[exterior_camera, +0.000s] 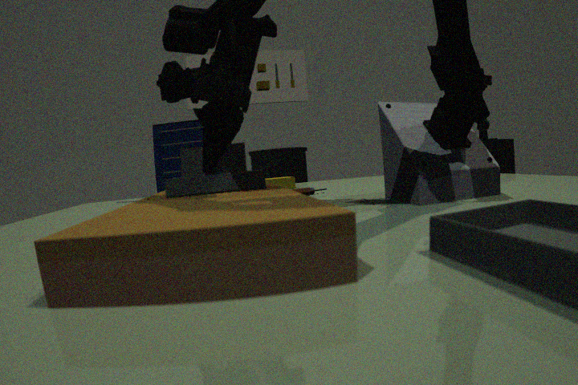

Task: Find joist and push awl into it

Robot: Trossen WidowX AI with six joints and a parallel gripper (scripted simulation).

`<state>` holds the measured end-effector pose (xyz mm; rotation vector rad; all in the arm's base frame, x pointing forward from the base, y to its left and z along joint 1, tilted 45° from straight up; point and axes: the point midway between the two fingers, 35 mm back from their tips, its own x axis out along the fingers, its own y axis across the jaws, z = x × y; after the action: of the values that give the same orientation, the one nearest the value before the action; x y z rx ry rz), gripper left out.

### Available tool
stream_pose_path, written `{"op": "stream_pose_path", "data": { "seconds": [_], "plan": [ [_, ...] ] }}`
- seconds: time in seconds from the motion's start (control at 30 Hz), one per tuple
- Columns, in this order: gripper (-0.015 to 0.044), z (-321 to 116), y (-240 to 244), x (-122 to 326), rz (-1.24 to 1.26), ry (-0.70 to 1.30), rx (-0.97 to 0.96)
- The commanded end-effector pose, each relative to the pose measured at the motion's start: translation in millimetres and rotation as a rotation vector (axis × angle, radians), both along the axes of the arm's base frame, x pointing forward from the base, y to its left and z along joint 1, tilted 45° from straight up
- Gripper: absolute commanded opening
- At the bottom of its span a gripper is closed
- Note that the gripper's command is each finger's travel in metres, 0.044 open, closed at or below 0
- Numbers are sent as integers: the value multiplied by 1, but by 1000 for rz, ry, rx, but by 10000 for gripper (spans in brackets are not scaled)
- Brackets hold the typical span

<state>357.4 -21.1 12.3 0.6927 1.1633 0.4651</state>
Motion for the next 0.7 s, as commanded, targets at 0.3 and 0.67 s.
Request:
{"op": "stream_pose_path", "data": {
  "seconds": [0.3,0.67],
  "plan": [
    [0,-36,-38,-2,-3,3,-7],
    [0,-67,-69,-3,-3,2,-10]
  ]
}}
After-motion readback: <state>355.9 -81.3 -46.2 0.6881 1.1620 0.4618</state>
